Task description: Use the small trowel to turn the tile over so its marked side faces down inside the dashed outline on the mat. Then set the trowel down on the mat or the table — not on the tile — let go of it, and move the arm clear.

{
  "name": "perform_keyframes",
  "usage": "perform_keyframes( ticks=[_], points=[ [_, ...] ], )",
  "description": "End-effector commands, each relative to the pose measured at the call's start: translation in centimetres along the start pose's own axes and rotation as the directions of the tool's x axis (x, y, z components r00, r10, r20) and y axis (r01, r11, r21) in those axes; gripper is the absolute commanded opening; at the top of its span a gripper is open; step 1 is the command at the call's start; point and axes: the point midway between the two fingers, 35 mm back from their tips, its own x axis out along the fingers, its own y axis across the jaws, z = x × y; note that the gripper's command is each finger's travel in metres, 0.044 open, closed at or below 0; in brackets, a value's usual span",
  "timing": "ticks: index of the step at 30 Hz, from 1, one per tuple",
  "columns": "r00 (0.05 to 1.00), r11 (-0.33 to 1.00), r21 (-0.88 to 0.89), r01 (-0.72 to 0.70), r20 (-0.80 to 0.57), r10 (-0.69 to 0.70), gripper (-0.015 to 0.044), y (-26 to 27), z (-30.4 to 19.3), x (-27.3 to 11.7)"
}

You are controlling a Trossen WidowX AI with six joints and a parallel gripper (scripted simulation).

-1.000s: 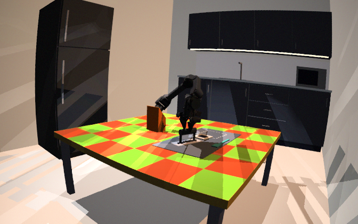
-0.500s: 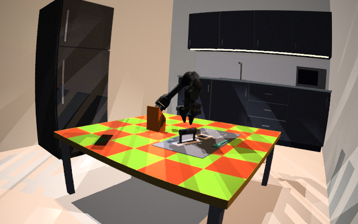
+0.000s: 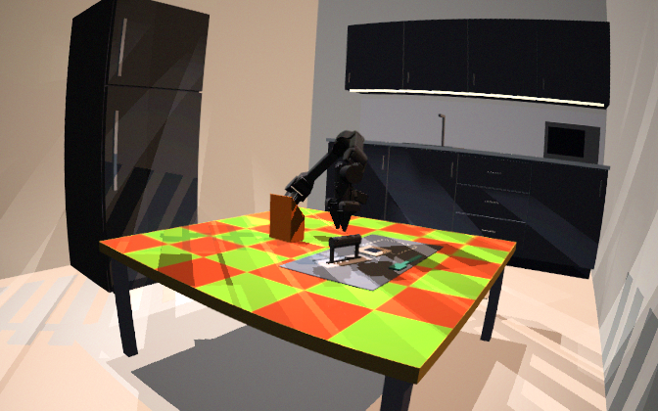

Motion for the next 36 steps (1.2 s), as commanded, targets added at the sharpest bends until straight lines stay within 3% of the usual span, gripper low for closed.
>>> perform_keyframes(
  ticks=[1,15,25,36],
  points=[
    [1.0,0.997,0.07,0.027,-0.009,-0.027,0.03,-0.1,-0.4,0.0],
    [0.985,0.864,0.477,0.163,-0.037,-0.166,0.03,-1.1,-2.7,1.0],
    [0.965,0.651,0.721,0.235,-0.092,-0.247,0.03,-1.4,-4.3,0.9],
    [0.941,0.412,0.885,0.218,-0.078,-0.331,0.03,-1.4,-4.0,1.6]
  ],
)
